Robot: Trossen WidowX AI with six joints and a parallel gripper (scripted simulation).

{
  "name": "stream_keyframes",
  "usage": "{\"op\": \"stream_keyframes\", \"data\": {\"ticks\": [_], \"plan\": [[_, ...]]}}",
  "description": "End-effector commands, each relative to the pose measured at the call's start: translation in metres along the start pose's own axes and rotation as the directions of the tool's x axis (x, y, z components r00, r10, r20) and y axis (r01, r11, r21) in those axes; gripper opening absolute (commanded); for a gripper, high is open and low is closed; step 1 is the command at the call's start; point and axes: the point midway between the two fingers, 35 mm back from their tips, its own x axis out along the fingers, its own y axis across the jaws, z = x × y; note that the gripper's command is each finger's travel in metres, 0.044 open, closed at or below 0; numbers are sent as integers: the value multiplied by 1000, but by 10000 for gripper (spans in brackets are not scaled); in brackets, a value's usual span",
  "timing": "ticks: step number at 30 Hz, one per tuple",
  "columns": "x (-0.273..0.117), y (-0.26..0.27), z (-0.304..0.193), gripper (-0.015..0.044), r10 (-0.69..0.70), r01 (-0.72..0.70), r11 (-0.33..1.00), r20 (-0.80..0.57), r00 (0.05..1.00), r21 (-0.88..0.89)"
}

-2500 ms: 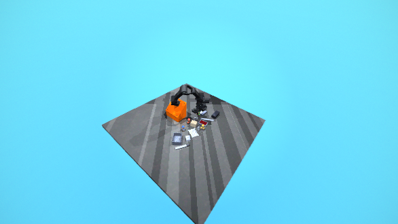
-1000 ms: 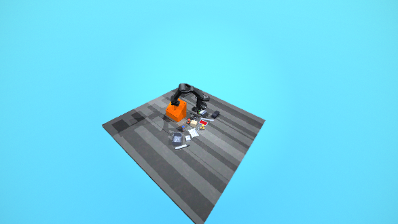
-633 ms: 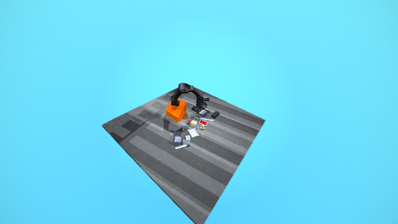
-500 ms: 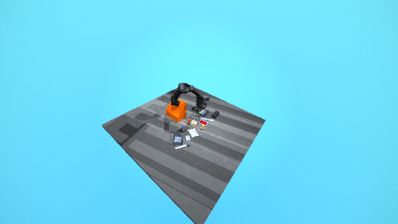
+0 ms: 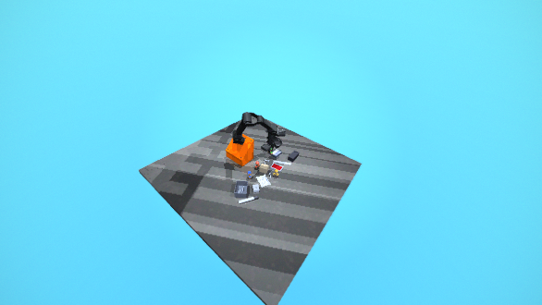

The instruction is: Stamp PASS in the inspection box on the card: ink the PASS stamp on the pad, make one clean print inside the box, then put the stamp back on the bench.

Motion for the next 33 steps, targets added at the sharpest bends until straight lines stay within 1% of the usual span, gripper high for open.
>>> {"op": "stream_keyframes", "data": {"ticks": [1, 12, 20, 29, 33], "plan": [[-3, 0, 0, 0, 4, -4, 1000, -3, 1000, 5], [-8, -1, 3, 0, 6, -6, 1000, -3, 1000, 5], [-11, -14, 52, 0, 12, -12, 1000, -1, 1000, 5], [-11, -44, 107, 0, 4, -4, 1000, 1, 1000, 8], [-10, -51, 116, 0, 1, -1, 1000, 0, 1000, 9]]}}
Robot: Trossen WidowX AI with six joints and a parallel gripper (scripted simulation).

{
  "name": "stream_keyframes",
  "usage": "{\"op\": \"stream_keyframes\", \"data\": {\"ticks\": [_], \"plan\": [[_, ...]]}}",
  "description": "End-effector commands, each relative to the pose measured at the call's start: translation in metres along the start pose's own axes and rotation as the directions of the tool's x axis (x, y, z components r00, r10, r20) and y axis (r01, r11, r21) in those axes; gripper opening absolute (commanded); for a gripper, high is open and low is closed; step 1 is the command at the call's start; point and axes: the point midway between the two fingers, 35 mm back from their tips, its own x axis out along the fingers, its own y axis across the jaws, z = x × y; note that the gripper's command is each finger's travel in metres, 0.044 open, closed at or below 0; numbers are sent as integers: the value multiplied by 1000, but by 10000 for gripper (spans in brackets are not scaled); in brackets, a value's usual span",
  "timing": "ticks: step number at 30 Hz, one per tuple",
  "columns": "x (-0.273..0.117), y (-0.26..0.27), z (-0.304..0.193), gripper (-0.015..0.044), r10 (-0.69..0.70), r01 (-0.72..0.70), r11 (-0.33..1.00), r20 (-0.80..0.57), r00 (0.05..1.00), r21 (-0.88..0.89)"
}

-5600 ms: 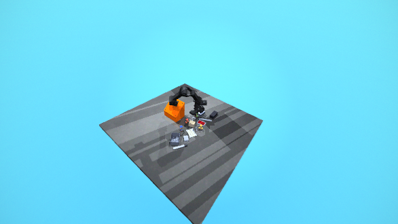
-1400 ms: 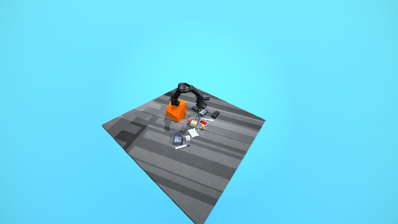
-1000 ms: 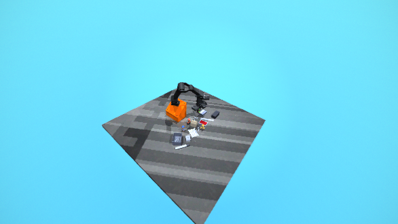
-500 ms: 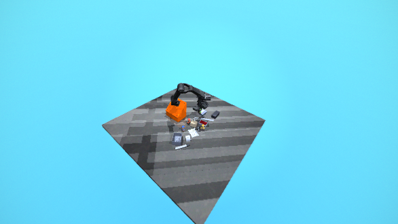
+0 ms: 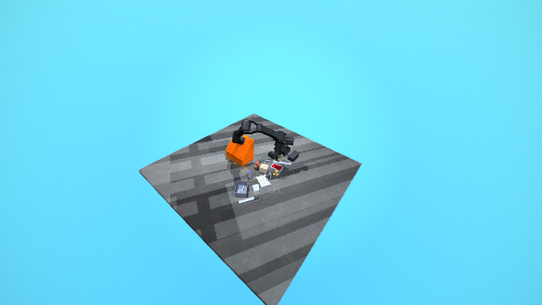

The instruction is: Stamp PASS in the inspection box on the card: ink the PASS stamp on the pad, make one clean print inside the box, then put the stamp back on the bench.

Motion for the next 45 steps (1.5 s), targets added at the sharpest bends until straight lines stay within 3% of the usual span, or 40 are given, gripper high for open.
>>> {"op": "stream_keyframes", "data": {"ticks": [1, 45], "plan": [[0, -9, 11, 0, -8, 8, 1000, 0, 1000, -8], [27, -9, 12, 0, -8, 8, 1000, 0, 1000, -6]]}}
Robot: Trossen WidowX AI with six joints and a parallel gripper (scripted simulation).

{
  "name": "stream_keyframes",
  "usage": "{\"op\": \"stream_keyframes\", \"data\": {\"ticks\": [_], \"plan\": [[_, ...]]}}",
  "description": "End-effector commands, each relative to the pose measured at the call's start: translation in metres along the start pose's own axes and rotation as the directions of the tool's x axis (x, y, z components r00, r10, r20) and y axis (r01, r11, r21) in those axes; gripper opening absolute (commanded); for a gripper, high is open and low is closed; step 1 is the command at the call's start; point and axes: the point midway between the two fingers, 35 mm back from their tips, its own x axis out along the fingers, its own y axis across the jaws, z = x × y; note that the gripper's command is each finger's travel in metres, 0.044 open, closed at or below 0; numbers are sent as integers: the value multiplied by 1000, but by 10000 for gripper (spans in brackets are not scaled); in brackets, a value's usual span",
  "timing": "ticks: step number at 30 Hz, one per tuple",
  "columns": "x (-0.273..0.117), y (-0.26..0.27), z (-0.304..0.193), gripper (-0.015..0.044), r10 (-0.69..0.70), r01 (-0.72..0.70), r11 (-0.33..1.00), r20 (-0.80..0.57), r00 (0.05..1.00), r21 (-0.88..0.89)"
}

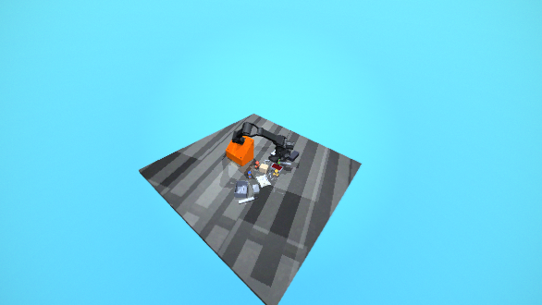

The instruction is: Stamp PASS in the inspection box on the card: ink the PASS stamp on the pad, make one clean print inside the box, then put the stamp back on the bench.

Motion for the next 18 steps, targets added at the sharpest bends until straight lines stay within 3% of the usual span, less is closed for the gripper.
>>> {"op": "stream_keyframes", "data": {"ticks": [1, 18], "plan": [[5, -1, -1, 0, -6, 6, 1000, -2, 1000, -6], [16, -1, -1, 0, -7, 7, 1000, -2, 1000, -5]]}}
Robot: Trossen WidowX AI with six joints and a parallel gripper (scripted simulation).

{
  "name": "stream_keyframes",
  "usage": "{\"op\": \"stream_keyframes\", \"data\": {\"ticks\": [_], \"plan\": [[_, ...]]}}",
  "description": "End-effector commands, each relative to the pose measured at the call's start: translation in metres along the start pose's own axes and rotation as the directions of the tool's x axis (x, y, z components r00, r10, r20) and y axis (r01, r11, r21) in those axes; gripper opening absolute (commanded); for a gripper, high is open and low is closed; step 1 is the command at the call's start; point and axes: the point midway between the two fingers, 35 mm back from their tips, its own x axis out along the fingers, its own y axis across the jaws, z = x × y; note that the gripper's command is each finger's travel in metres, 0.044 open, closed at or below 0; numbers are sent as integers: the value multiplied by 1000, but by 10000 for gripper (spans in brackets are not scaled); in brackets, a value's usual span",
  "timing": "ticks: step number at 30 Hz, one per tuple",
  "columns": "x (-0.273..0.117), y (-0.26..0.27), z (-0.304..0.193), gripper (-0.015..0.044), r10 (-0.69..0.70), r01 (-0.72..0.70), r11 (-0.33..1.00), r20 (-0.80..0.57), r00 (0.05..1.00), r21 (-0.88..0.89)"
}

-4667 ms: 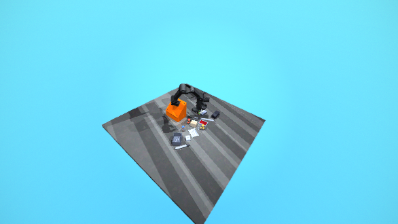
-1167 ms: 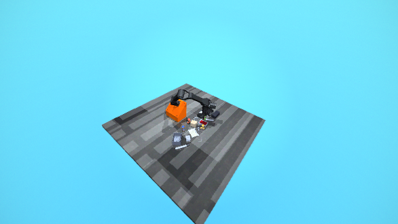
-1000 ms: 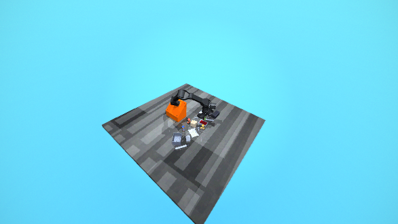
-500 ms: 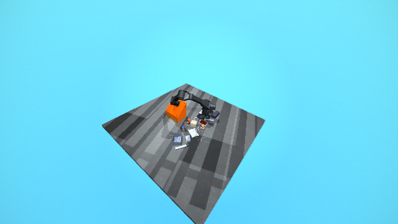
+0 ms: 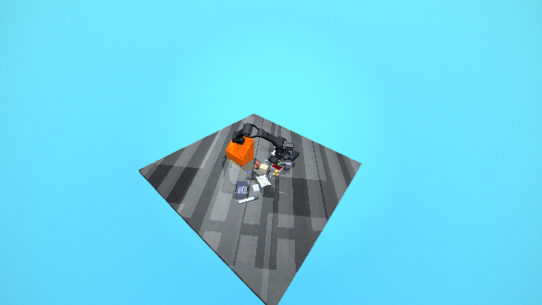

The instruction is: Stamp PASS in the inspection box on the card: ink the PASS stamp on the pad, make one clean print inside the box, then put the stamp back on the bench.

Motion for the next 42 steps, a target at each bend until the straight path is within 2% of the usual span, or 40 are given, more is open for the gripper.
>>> {"op": "stream_keyframes", "data": {"ticks": [1, 42], "plan": [[5, -1, -1, 0, -6, 6, 1000, -3, 1000, -6], [22, -2, -2, 0, -8, 8, 1000, -2, 1000, 1]]}}
